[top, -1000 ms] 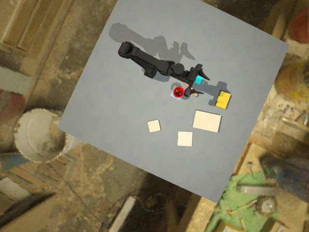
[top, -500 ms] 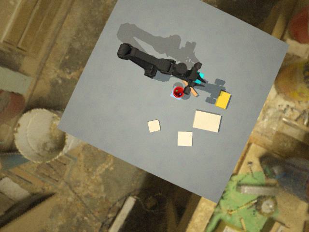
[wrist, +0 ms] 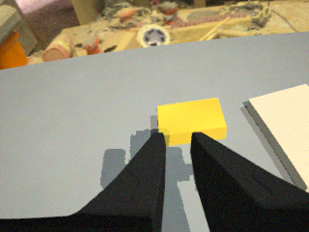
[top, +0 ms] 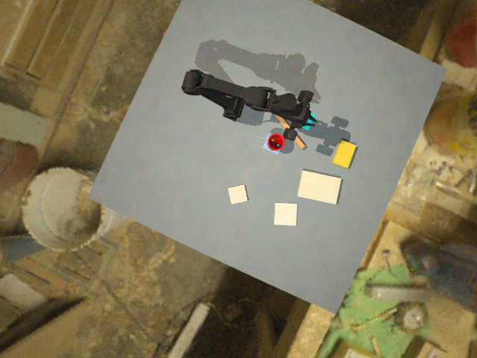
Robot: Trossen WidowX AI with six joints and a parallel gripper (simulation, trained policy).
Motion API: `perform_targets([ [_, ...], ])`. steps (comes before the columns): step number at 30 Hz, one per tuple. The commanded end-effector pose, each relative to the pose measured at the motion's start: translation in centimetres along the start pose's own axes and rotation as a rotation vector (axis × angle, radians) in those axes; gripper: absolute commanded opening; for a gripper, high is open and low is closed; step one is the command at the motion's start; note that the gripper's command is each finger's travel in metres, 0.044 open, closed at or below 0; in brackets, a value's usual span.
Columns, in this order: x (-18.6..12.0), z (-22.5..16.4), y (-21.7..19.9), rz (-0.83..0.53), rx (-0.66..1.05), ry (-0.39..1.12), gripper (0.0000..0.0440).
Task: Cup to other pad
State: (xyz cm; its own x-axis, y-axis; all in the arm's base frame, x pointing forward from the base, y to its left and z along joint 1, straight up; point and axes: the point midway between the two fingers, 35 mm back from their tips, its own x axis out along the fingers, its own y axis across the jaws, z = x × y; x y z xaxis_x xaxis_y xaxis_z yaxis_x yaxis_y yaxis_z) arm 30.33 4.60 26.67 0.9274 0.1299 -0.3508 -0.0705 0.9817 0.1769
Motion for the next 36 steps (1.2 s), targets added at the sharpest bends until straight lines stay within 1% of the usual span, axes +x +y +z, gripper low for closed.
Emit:
perform_targets([
  [1, -0.2, 0.1, 0.4, 0.001, 0.019, 0.033, 0.0062],
  [18, -0.7, -2.4, 1.7, -0.02, 0.067, 0.31, 0.0086],
  [36, -1.6, -5.2, 1.5, -0.089, 0.029, 0.602, 0.0114],
])
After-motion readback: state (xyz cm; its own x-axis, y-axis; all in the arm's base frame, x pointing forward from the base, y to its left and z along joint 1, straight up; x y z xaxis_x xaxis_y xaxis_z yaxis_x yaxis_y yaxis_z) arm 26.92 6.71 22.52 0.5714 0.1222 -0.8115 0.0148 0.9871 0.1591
